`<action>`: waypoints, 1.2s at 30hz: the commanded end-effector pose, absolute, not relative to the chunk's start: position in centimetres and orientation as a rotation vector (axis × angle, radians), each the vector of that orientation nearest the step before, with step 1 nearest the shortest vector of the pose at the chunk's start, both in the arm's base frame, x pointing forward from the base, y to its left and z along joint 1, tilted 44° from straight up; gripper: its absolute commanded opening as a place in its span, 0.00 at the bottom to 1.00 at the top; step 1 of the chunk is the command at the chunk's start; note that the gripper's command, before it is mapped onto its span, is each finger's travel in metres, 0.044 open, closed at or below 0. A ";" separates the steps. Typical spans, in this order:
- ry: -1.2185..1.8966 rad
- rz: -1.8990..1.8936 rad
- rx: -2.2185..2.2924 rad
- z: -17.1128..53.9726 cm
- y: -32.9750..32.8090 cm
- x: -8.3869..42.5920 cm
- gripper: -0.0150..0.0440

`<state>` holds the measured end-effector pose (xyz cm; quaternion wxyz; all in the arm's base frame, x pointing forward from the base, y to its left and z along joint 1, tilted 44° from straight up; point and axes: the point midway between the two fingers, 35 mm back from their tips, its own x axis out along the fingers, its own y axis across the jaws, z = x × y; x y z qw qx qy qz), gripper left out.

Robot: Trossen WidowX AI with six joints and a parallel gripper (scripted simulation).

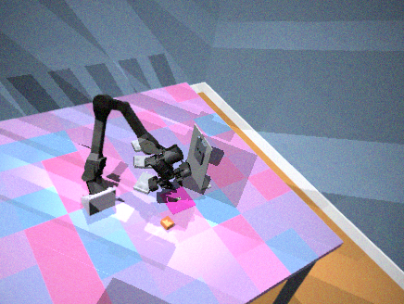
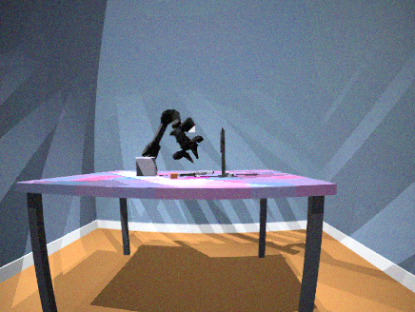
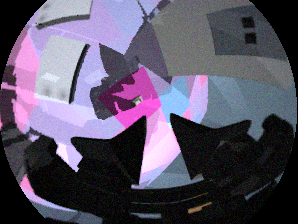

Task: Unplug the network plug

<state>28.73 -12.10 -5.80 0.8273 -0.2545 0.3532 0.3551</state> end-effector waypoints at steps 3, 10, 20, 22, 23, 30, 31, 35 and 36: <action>0.742 0.753 -0.548 -4.8 -12.8 28.8 0.52; 0.741 0.753 -0.548 -3.9 -13.6 28.7 0.52; 0.749 0.754 -0.540 -3.2 -14.2 28.5 0.52; 0.749 0.754 -0.541 -2.9 -14.7 28.6 0.52; 0.749 0.754 -0.541 -2.7 -14.9 28.6 0.52; 0.749 0.754 -0.543 -1.1 -16.6 28.9 0.52; 0.749 0.754 -0.544 -0.9 -16.9 29.0 0.52; 0.748 0.754 -0.545 0.1 -17.8 29.0 0.52; 0.748 0.753 -0.545 0.3 -18.0 29.0 0.52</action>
